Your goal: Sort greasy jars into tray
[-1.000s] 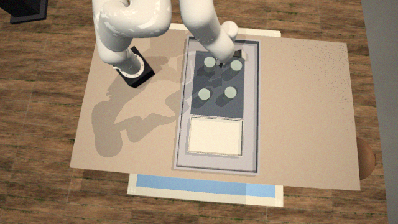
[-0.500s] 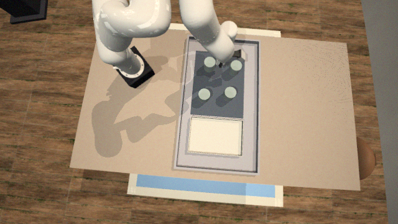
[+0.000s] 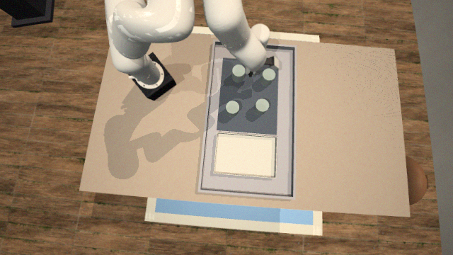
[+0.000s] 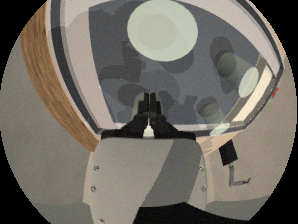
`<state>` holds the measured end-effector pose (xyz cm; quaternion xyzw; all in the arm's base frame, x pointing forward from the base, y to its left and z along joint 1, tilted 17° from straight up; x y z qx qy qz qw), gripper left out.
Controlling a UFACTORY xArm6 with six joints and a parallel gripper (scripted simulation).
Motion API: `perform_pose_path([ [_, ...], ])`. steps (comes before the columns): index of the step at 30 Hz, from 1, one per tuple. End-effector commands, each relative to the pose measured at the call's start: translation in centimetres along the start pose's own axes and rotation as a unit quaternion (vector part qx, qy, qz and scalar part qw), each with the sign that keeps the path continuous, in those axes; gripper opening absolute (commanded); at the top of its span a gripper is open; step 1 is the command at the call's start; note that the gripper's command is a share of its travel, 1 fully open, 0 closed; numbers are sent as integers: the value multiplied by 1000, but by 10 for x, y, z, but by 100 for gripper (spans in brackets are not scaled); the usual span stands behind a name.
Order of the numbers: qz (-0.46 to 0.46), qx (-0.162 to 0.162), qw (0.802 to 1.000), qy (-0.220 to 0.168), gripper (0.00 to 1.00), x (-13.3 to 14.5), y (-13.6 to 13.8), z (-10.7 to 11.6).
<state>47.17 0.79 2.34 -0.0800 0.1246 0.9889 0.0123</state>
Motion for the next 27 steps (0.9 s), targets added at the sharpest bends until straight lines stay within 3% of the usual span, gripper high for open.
perform_pose_path([
  [1,0,0,1000,2,0,-1,0,1],
  [27,0,0,1000,2,0,2,-1,1],
])
Point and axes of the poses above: the point where the finger pads meet when closed, its own z axis back along the fingers, its own y axis across the jaws, x = y × z, the point moved 3 cm from there along z, back along the fingers, and after that the axes turned 9 degrees about z, right-handed, at the moved point
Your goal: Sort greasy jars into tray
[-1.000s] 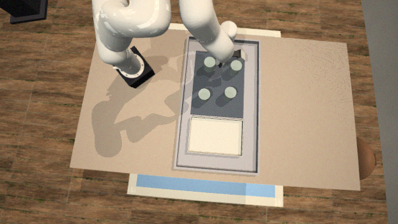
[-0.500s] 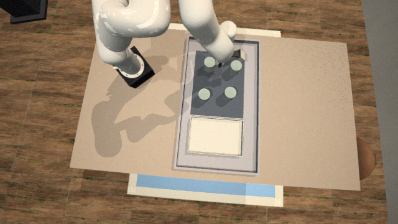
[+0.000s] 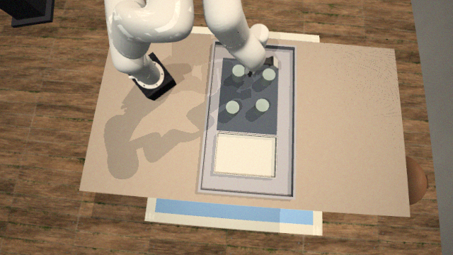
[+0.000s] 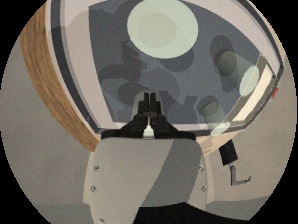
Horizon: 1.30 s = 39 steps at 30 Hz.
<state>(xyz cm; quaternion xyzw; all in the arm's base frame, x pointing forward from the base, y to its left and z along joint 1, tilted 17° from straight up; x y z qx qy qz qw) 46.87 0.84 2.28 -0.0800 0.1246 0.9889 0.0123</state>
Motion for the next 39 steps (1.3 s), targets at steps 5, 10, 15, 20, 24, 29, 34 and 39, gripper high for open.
perform_pose_path([
  [5,0,0,1000,2,0,0,0,1],
  [10,0,0,1000,2,0,0,0,1],
  [15,0,0,1000,2,0,1,0,1],
  [20,0,0,1000,2,0,1,-1,1],
  [24,0,0,1000,2,0,2,-1,1],
  [29,0,0,1000,2,0,2,-1,1],
  [34,0,0,1000,2,0,3,-1,1],
  [39,0,0,1000,2,0,4,-1,2],
])
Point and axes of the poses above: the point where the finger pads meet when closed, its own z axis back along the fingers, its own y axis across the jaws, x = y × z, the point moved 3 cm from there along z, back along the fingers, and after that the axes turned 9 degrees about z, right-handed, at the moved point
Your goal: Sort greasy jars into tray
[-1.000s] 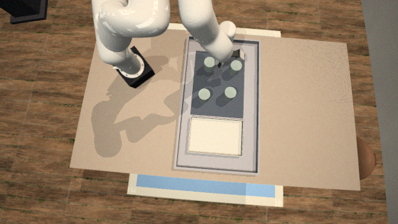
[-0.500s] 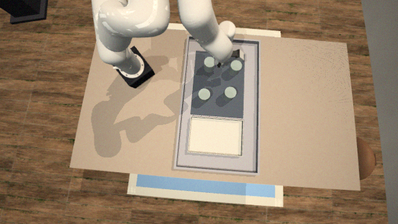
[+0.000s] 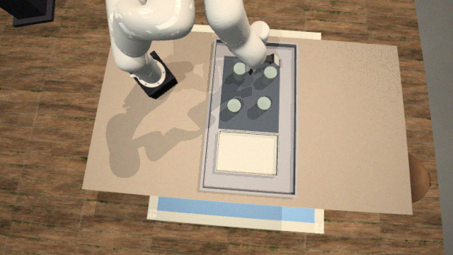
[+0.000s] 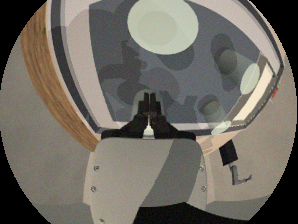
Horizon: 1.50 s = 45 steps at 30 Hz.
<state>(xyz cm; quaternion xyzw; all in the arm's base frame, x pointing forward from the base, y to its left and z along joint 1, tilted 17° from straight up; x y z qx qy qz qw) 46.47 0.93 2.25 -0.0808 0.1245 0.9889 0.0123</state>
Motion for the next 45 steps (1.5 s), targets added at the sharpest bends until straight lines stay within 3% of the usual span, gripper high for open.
perform_pose_path([
  [1,0,0,1000,1,0,0,0,1],
  [45,0,0,1000,1,0,5,-1,5],
])
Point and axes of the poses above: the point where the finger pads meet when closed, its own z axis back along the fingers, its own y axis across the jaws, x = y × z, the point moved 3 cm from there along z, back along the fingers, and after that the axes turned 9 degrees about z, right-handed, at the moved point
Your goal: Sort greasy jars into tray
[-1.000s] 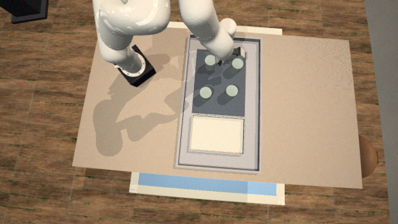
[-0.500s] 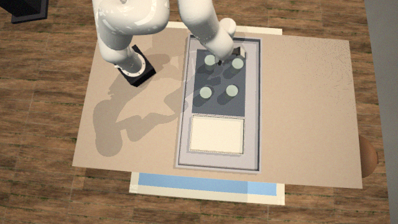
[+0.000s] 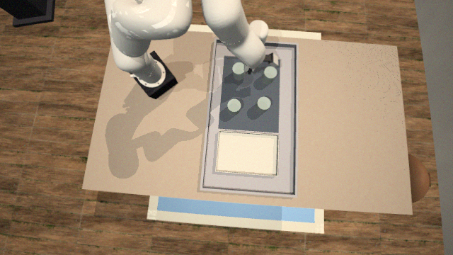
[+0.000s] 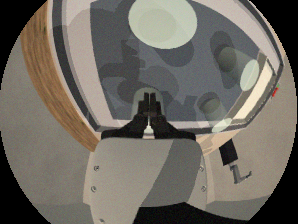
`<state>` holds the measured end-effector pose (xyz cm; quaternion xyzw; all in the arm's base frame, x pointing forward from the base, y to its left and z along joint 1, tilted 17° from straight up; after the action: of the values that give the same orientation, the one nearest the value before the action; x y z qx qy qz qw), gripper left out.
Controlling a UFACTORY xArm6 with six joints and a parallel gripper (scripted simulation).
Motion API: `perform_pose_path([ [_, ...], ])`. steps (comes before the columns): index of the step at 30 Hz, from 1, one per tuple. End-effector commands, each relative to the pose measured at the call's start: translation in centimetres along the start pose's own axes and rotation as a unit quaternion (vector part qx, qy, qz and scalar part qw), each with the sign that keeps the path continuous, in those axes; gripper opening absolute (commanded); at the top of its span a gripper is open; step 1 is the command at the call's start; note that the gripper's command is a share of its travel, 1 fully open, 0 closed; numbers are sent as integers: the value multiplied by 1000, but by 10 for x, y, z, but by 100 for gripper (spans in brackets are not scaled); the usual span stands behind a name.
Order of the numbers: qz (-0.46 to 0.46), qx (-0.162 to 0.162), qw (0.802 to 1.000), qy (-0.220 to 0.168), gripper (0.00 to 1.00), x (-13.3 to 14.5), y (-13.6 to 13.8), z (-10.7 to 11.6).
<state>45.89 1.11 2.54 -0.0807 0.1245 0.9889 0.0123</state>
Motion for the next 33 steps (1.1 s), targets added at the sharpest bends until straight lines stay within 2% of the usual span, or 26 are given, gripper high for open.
perform_pose_path([
  [1,0,0,1000,1,0,0,0,1],
  [33,0,0,1000,1,0,3,-1,4],
])
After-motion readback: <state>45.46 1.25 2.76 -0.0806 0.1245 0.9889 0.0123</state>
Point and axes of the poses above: the point where the finger pads meet when closed, its own z axis back along the fingers, its own y axis across the jaws, x = y × z, the point moved 3 cm from there along z, back along the fingers, and after that the axes turned 9 degrees about z, right-handed, at the moved point
